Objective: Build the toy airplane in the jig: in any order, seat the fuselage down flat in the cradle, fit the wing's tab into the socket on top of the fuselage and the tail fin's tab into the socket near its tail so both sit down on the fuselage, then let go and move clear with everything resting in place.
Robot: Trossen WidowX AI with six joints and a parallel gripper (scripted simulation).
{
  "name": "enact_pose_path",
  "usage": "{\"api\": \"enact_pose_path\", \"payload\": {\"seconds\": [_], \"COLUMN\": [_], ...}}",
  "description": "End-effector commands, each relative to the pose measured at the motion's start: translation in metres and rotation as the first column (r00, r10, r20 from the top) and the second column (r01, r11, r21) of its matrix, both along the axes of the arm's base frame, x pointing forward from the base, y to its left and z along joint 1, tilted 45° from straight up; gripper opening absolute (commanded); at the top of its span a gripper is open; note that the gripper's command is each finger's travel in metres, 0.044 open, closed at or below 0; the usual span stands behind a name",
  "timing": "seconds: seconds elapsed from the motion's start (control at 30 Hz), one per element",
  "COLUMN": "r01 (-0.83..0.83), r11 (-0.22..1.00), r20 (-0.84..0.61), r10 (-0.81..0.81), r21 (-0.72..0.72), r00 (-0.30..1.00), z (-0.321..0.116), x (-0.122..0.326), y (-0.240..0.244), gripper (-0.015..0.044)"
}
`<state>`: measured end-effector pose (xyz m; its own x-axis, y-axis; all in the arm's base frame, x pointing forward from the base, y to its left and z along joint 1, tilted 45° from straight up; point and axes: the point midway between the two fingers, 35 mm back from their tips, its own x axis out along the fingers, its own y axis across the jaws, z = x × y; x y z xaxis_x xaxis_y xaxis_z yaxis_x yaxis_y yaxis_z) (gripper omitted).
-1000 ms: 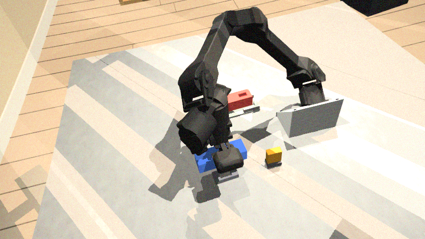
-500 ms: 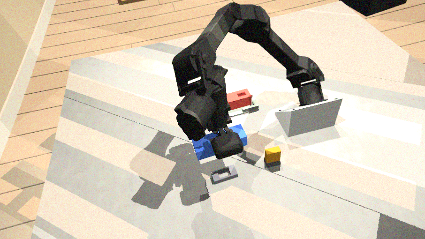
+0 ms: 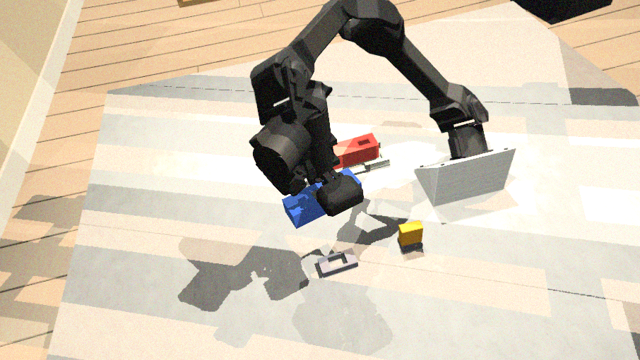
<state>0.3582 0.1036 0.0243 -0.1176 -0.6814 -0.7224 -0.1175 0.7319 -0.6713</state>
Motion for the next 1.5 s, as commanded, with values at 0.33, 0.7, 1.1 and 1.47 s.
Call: {"api": "enact_pose_path", "payload": {"seconds": [0.33,0.7,1.1,1.47], "r01": [-0.177,-0.308,-0.433,-0.527], "r11": [0.983,0.946,0.885,0.811], "r20": [-0.153,-0.271,-0.387,-0.479], "r10": [0.182,0.324,0.465,0.579], "r21": [0.046,0.100,0.174,0.254], "r00": [0.971,0.906,0.796,0.660], "z": [0.029,0.051,0.072,0.090], "x": [-0.003,-0.009,-0.020,-0.035], "y": [-0.033,-0.061,-0.092,-0.120], "gripper": [0.0000,0.0000,0.0000,0.0000]}}
